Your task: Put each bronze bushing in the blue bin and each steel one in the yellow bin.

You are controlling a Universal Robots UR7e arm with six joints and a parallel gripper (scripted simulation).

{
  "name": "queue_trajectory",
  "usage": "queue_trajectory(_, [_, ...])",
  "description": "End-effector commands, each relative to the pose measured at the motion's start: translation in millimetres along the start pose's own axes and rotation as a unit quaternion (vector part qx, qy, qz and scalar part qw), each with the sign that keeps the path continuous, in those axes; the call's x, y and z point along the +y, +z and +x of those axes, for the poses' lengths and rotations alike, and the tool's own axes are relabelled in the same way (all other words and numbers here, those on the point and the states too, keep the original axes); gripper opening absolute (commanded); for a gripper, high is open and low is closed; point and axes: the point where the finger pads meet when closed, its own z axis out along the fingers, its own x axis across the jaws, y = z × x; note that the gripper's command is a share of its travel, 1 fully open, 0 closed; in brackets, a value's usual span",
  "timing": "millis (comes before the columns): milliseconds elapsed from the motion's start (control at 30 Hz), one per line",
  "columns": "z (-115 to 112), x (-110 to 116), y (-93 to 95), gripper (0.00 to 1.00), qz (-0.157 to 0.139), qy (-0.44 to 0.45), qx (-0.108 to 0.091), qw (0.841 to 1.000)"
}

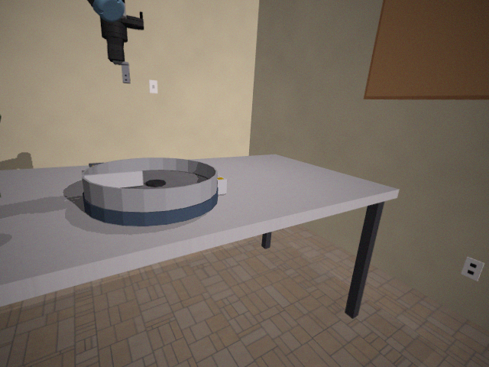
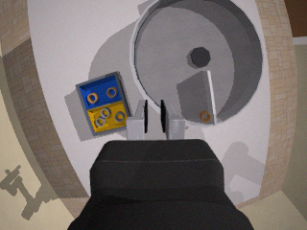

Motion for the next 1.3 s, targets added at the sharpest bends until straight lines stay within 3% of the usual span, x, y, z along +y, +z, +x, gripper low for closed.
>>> queue_trajectory(0, [-1, -1, -2.2, 0.40, -0.002, 0.001, 0.002, 1.000])
queue_trajectory(600, [-1, -1, -2.2, 0.40, 0.004, 0.022, -0.005, 1.000])
queue_trajectory(700, [7, 4, 11.7, 0.40, 0.004, -0.063, -0.004, 0.998])
queue_trajectory(1067, [17, 11, 26.4, 0.40, 0.004, -0.152, -0.004, 0.988])
queue_trajectory(1267, [27, 18, 43.5, 0.40, 0.005, -0.255, -0.004, 0.967])
